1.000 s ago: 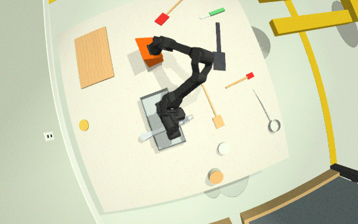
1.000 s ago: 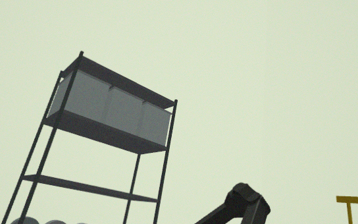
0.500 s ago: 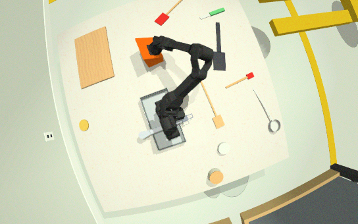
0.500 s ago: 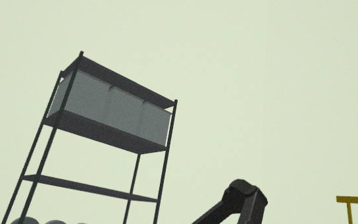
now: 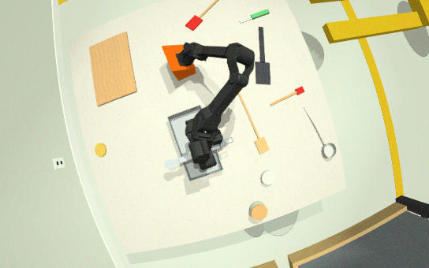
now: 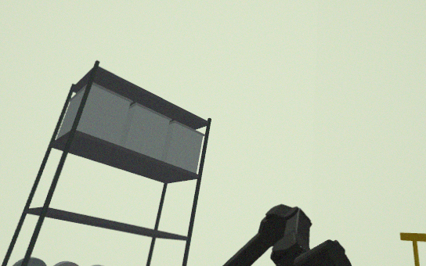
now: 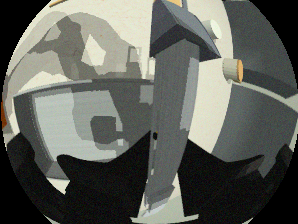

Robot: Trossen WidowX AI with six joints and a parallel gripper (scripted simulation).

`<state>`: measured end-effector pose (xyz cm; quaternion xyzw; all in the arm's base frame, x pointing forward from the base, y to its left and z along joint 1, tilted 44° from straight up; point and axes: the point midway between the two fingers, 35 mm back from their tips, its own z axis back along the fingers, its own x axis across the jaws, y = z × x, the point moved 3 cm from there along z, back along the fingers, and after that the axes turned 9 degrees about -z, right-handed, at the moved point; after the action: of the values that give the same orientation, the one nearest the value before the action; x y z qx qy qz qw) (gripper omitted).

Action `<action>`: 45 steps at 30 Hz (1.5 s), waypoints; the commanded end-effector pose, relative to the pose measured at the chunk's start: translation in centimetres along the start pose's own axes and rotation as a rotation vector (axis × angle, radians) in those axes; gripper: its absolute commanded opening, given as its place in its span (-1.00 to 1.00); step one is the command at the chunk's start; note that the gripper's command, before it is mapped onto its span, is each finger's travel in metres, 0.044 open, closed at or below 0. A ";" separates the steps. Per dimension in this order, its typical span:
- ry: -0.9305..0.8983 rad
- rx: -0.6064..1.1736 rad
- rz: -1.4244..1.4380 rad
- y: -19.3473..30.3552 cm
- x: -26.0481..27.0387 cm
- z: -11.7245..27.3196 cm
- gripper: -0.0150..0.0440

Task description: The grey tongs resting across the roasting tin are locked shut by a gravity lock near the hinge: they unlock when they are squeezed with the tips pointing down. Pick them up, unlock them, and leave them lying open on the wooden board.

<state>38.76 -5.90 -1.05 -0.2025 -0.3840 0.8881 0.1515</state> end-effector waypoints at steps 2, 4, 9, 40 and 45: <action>-0.015 0.007 -0.004 0.0 -0.4 -0.1 -1.00; -0.035 0.014 -0.016 0.1 -0.6 -0.2 -1.00; -0.087 0.033 -0.046 0.2 -0.9 -0.5 -1.00; -0.436 0.134 -0.219 -1.0 -1.5 -0.8 -1.00; -0.488 0.146 -0.241 -1.4 -1.5 -0.6 -1.00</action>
<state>40.32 -5.19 -0.32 0.0678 -0.3684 0.9102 0.1765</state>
